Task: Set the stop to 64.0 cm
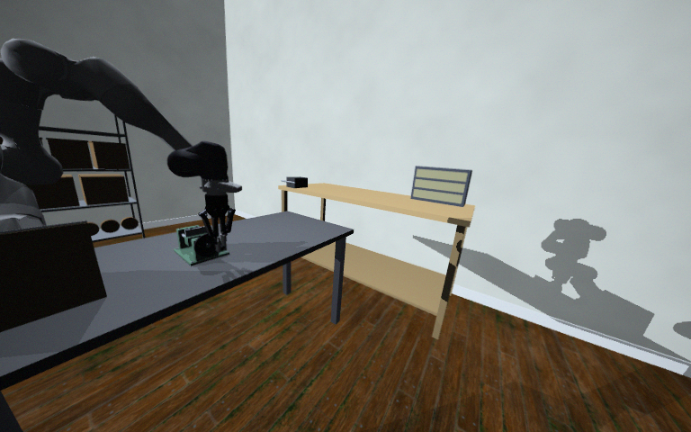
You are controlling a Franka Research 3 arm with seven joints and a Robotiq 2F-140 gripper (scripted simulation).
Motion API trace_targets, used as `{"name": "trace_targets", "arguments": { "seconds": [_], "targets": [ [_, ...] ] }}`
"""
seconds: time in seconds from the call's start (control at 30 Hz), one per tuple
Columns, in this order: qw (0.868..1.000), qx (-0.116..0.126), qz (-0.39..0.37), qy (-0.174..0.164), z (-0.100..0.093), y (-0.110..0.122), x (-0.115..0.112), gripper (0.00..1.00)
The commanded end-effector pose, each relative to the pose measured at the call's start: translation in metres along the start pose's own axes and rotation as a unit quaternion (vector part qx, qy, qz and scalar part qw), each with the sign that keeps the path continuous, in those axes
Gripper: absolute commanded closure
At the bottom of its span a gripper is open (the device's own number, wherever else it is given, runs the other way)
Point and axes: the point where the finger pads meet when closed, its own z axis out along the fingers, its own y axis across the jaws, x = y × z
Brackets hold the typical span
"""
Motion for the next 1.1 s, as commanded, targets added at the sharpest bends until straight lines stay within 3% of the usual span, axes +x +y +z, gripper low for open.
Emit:
{"name": "trace_targets", "arguments": {
  "seconds": [0.0, 1.07],
  "targets": [
    [1.000, 0.000, 0.000, 0.001, 0.0018, 0.0003, 0.0010, 0.96],
    [1.000, 0.000, 0.000, 0.001, 0.0064, 0.0018, 0.0011, 0.96]
  ]
}}
